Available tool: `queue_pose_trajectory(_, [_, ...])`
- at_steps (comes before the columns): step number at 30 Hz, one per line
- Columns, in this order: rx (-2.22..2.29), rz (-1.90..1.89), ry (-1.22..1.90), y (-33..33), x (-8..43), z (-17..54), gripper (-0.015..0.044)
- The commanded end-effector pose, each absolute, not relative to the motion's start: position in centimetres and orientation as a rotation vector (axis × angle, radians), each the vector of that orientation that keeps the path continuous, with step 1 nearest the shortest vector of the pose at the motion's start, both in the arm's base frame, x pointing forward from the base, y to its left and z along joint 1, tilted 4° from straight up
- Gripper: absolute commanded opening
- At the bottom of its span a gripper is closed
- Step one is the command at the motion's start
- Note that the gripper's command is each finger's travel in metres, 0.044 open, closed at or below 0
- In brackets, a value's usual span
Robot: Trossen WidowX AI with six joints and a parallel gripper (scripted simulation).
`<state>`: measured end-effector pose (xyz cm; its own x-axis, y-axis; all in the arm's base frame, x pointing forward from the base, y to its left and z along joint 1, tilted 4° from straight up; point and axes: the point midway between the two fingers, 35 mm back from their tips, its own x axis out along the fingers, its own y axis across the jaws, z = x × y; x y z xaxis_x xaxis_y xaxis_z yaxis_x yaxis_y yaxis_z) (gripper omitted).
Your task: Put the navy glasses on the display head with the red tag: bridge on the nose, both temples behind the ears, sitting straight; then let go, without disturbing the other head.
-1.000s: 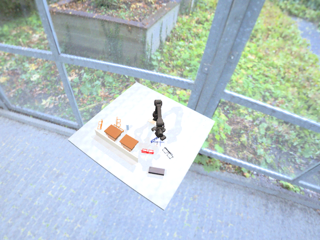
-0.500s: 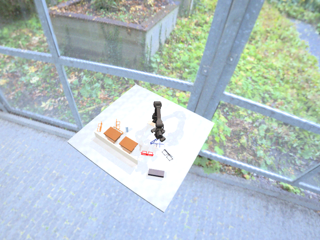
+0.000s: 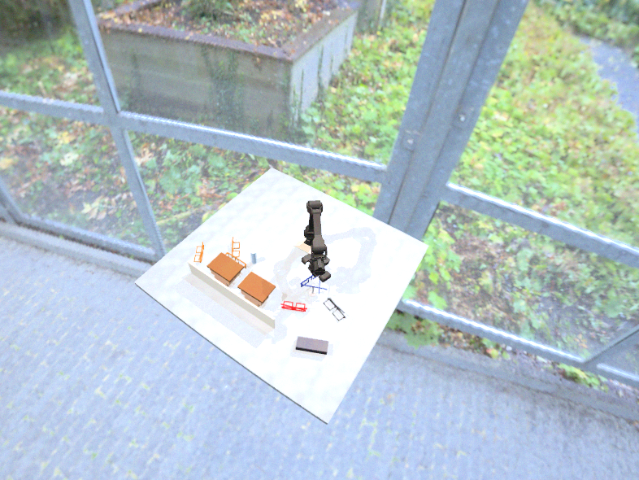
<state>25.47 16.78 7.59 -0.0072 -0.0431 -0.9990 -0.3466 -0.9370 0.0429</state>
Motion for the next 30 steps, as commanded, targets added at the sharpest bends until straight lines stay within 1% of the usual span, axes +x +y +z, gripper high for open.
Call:
queue_pose_trajectory(1, [-2.039,2.052,0.411,16.7,25.1,7.5,0.0])
queue_pose_trajectory(30, [-2.038,2.053,0.412,16.2,23.4,7.5,0.0])
